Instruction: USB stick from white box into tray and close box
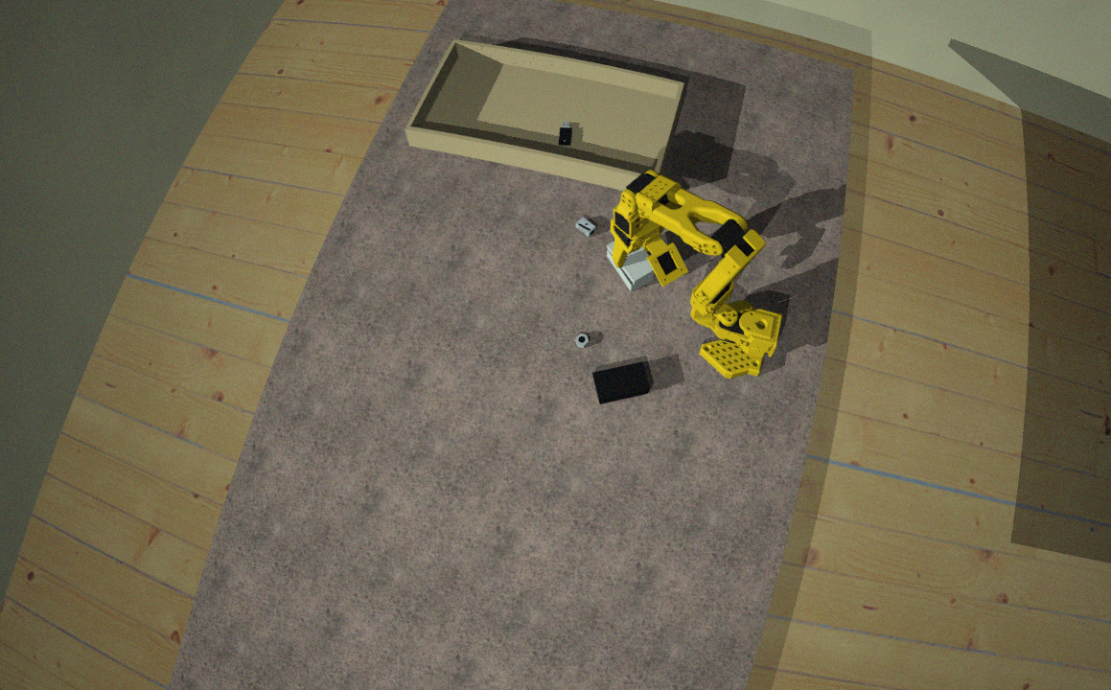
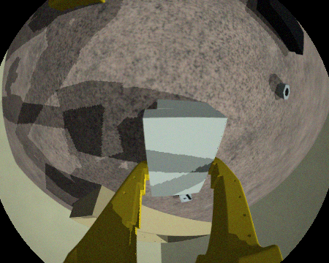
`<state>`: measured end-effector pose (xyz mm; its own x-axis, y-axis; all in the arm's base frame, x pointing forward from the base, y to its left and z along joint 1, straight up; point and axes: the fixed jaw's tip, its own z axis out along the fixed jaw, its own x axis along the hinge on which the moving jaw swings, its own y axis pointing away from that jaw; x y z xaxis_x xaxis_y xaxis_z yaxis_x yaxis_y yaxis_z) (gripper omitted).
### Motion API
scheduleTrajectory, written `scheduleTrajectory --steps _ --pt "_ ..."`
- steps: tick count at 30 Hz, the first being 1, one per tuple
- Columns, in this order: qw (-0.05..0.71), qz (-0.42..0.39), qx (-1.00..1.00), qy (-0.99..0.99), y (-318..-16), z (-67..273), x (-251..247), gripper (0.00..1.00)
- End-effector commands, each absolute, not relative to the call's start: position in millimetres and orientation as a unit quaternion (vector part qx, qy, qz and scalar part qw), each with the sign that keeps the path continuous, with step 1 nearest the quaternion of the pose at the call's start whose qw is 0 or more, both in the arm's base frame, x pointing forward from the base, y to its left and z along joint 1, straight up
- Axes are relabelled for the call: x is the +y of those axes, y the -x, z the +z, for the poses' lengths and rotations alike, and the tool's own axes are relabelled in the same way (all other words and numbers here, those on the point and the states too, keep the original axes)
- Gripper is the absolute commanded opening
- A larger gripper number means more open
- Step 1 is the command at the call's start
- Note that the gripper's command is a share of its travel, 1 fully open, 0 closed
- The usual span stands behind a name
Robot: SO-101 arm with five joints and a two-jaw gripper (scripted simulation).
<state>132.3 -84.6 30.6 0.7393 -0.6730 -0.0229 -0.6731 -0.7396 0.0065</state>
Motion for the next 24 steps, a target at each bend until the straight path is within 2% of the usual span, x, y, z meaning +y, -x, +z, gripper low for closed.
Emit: scheduleTrajectory --steps 1,24 --pt "0.000 0.000 0.362 0.932 -135.6 32.3 -84.6 0.22" --pt "0.000 0.000 0.371 0.929 -136.3 32.3 -83.4 0.22"
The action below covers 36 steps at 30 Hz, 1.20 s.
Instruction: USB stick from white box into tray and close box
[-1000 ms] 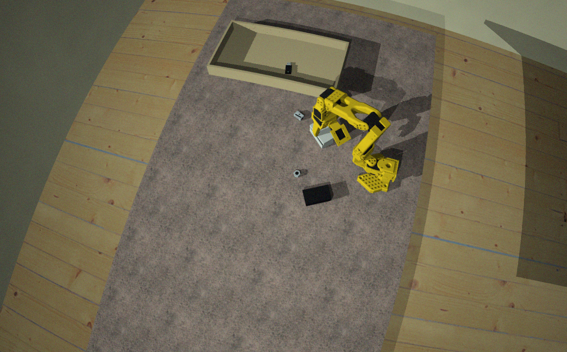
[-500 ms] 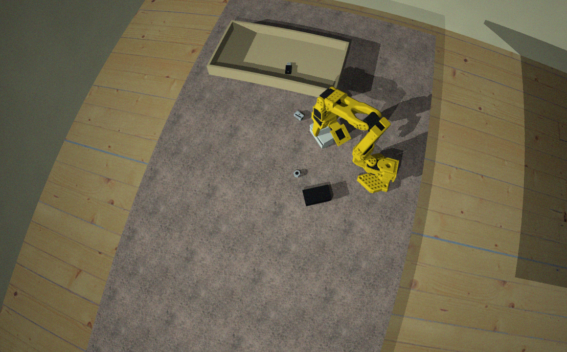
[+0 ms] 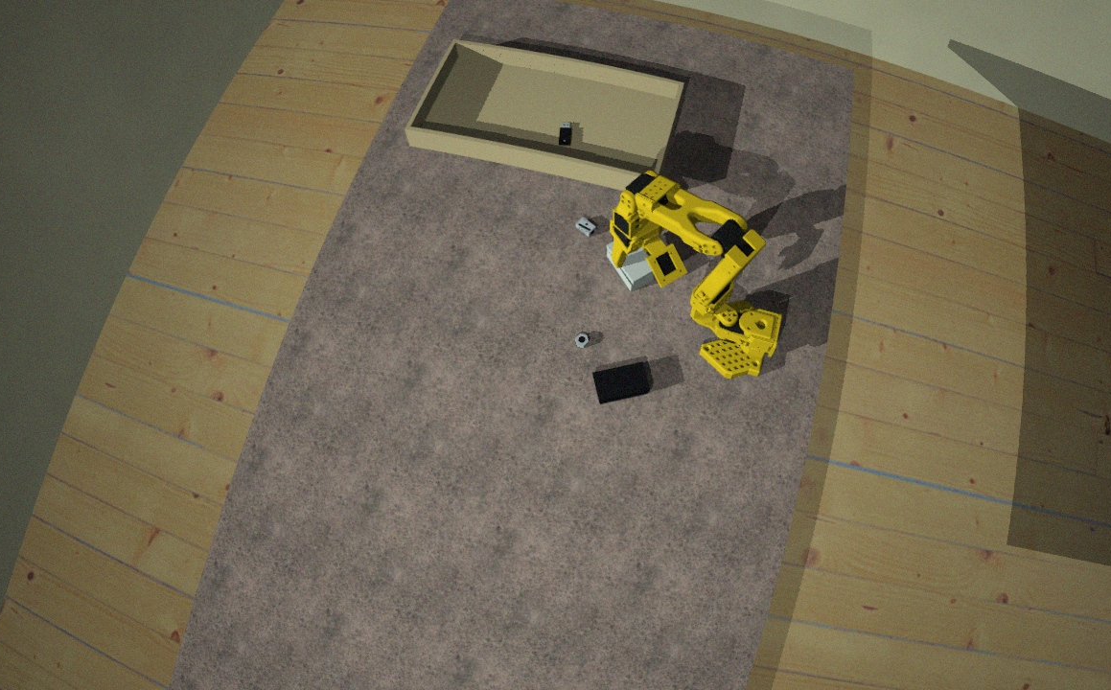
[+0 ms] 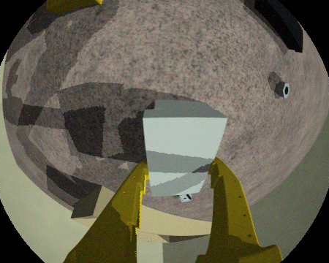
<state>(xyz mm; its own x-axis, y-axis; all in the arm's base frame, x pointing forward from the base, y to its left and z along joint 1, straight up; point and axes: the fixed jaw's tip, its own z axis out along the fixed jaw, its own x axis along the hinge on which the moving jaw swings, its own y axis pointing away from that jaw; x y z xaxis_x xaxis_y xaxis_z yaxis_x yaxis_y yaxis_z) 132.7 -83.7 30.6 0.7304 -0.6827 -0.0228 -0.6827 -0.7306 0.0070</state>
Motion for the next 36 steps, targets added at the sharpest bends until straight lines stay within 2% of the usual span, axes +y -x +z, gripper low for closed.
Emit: scheduleTrajectory --steps 1,36 --pt "0.000 0.000 0.372 0.928 -136.3 32.3 -83.2 0.22" --pt "0.000 0.000 0.382 0.924 -137.1 32.3 -81.8 0.22"
